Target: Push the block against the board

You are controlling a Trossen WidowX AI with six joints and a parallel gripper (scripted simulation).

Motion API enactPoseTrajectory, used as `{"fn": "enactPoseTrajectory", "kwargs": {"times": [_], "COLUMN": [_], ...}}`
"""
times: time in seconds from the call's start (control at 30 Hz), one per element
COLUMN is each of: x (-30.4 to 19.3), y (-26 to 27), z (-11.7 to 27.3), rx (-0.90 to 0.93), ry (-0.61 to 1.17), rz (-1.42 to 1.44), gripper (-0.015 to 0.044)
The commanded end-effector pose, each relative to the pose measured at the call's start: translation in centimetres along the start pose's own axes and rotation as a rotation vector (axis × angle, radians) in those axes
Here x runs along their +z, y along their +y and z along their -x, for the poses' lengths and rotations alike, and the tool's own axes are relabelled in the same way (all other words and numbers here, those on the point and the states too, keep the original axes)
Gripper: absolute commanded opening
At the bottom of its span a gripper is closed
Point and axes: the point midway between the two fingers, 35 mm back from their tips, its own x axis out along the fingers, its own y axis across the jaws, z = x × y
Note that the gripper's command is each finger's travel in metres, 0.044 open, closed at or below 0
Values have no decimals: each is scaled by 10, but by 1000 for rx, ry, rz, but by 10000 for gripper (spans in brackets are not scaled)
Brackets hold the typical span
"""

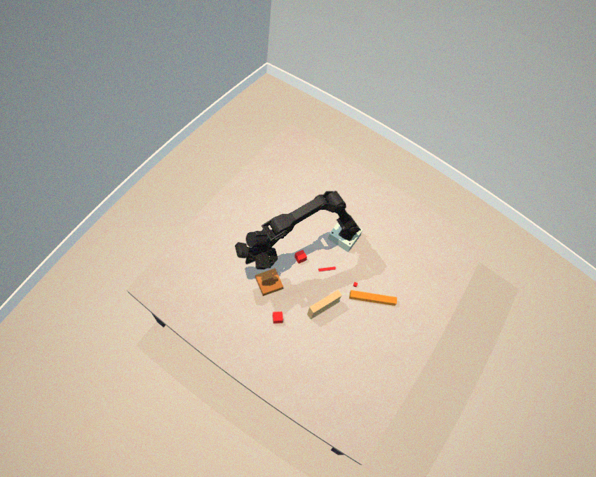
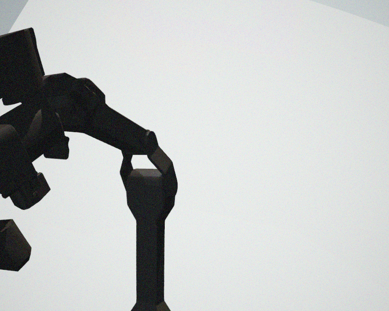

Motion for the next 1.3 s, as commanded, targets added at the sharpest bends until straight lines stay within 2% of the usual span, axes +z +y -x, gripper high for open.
{"fn": "enactPoseTrajectory", "kwargs": {"times": [0.0, 0.3, 0.6, 0.67, 0.9, 1.1, 1.27], "x": [49, 168, 242, 247, 248, 245, 244], "y": [30, 133, 262, 280, 283, 310, 310], "z": [0, 30, 93, 104, 105, 65, 63], "rx": [92, 337, 563, 589, 592, 593, 593], "ry": [-47, -107, -51, -34, -31, -31, -31], "rz": [28, 139, 296, 322, 325, 325, 325], "gripper": [0, 0, 0, 0, 0, 0, 0]}}
